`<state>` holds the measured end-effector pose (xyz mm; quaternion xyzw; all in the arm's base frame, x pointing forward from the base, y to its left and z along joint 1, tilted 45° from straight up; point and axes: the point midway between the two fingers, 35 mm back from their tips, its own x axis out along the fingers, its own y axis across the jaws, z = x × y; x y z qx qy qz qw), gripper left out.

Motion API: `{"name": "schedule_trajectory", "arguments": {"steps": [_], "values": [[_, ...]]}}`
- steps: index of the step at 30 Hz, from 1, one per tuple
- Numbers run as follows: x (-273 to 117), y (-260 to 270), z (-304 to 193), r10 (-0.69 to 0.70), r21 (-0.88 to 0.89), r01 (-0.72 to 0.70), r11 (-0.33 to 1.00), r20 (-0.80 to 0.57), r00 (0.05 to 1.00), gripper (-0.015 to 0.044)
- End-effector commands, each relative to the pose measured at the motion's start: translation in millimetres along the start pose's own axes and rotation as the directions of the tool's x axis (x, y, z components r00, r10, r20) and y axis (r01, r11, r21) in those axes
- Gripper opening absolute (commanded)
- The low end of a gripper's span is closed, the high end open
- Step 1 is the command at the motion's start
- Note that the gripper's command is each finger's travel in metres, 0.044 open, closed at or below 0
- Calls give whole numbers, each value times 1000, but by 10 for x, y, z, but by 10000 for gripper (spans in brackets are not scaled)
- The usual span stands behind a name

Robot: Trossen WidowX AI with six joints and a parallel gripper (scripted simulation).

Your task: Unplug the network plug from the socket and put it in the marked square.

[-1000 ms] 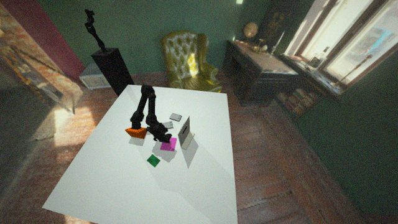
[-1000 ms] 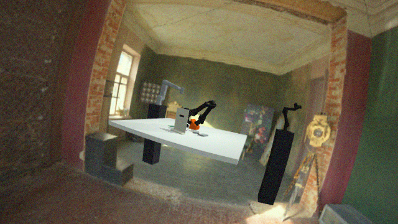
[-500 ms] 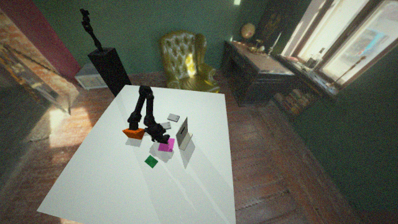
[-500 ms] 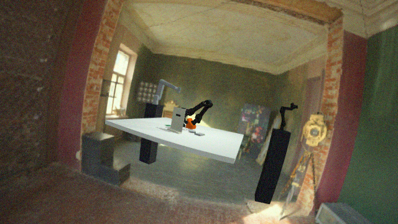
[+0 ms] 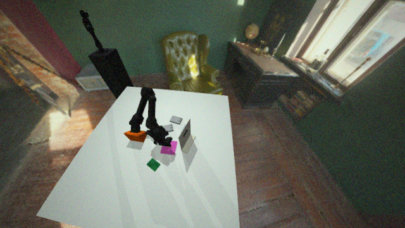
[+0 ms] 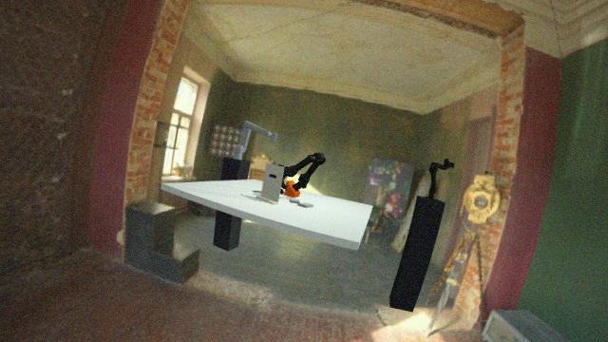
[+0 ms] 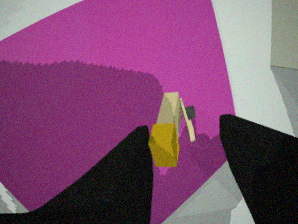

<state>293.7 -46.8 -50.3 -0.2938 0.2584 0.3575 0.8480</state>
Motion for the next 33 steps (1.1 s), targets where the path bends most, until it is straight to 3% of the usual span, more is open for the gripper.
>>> {"name": "schedule_trajectory", "arguments": {"steps": [1, 33], "values": [[-9, -1, -1, 1, -1, -1, 1000, 0, 1000, 156], [-373, -78, -47, 4, 1, -4, 1000, -9, 1000, 156]]}}
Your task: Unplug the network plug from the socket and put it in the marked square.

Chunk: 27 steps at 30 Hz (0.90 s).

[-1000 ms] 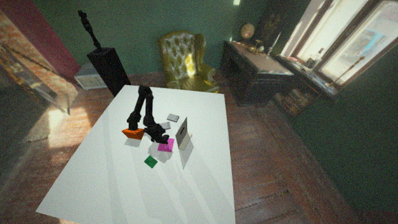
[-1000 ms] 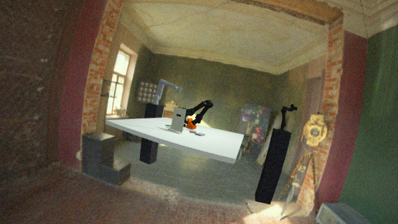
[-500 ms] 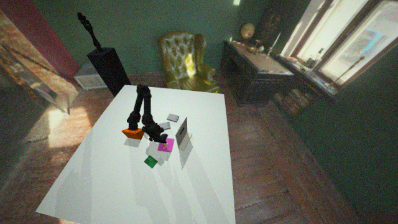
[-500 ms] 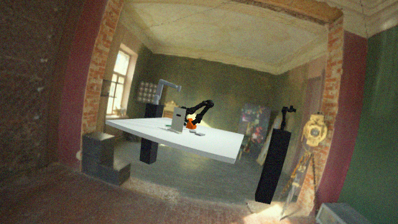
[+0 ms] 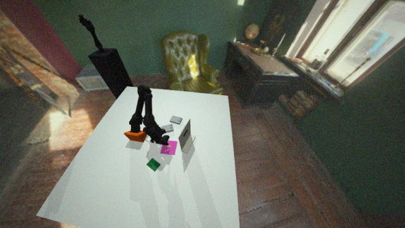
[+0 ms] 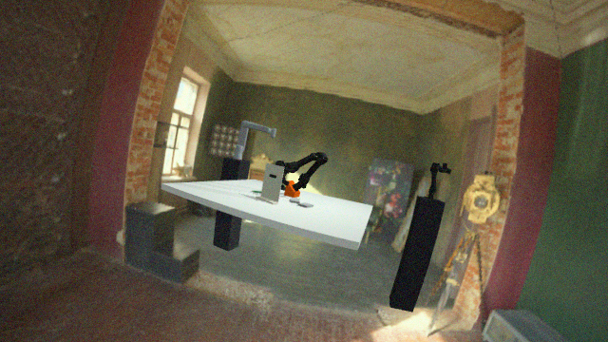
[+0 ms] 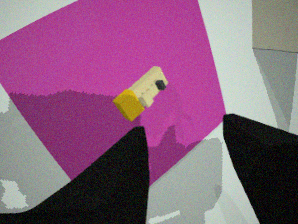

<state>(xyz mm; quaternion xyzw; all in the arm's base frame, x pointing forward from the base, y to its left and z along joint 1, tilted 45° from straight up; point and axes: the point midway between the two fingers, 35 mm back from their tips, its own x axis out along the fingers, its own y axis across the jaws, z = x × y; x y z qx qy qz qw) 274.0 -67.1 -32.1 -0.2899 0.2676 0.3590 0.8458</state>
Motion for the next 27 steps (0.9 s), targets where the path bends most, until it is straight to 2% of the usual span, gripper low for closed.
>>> {"name": "schedule_trajectory", "arguments": {"steps": [1, 27], "values": [[-53, -62, 10, -7, -10, 7, 1000, 4, 1000, 156], [-344, -263, -7, -6, -10, 6, 1000, 0, 1000, 156]]}}
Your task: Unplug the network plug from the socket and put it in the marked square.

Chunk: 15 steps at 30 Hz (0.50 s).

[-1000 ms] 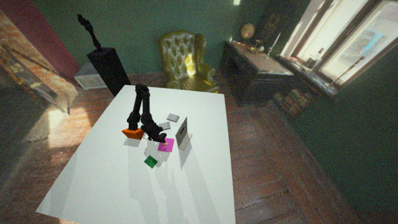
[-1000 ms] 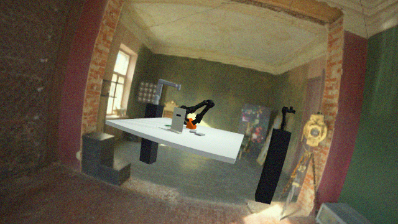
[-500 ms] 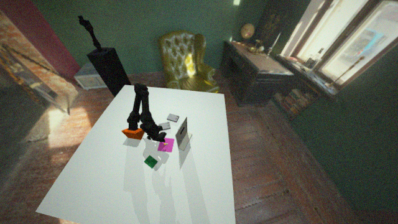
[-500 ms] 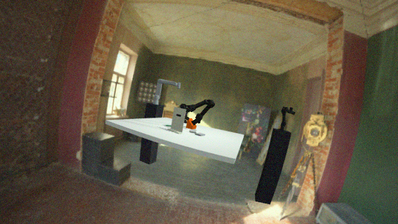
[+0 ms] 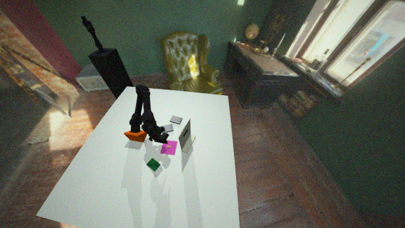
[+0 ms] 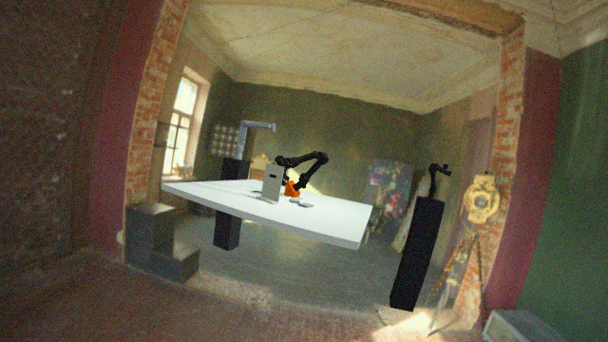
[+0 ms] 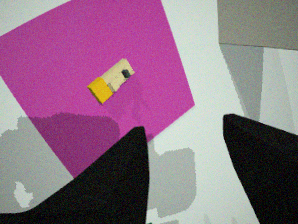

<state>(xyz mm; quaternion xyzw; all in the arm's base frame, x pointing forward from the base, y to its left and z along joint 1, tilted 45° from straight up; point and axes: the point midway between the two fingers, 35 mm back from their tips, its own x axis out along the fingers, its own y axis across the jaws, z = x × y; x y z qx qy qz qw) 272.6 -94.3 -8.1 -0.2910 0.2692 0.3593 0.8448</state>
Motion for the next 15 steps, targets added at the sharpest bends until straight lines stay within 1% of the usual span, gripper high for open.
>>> {"name": "schedule_trajectory", "arguments": {"steps": [1, 15], "values": [[-67, -53, 16, -7, -9, 7, 1000, 4, 1000, 156], [-249, -143, 27, -8, -8, 8, 1000, 6, 1000, 156]]}}
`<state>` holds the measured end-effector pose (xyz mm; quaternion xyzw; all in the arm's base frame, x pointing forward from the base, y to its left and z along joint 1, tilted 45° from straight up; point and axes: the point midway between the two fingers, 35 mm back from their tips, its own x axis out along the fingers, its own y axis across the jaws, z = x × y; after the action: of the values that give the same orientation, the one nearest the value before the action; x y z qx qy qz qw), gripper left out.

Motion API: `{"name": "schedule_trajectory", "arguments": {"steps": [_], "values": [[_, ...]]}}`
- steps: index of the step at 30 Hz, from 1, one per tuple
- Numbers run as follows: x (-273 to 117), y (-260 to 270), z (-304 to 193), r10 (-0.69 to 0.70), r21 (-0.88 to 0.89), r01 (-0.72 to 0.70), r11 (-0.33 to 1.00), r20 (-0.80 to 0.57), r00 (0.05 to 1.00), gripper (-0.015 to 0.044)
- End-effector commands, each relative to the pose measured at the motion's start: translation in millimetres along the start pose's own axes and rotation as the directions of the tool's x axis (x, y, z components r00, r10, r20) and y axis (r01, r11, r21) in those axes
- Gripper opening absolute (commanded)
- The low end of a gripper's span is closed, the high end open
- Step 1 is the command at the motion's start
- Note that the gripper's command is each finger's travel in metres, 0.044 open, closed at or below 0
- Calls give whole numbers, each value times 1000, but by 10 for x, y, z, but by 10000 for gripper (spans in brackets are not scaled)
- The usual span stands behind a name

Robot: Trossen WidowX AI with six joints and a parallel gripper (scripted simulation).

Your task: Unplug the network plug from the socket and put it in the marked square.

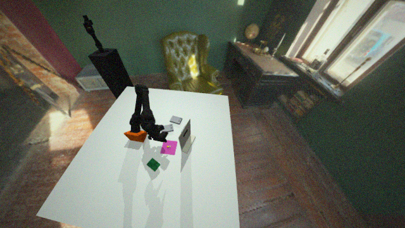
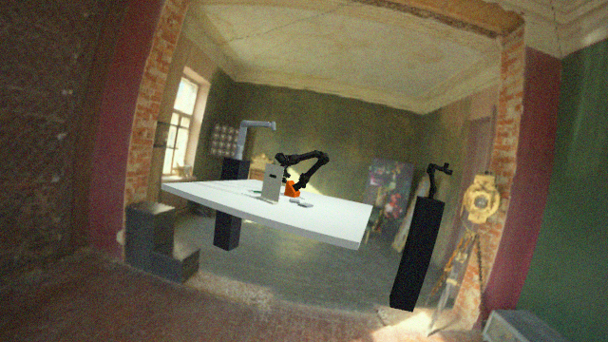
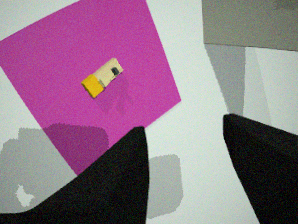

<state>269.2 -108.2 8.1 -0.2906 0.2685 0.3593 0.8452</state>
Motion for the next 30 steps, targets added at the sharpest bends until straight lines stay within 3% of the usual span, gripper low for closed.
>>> {"name": "schedule_trajectory", "arguments": {"steps": [1, 30], "values": [[-73, -48, 21, -8, -9, 8, 1000, 4, 1000, 156], [-569, -421, -15, -6, 11, 6, 1000, -2, 1000, 156]]}}
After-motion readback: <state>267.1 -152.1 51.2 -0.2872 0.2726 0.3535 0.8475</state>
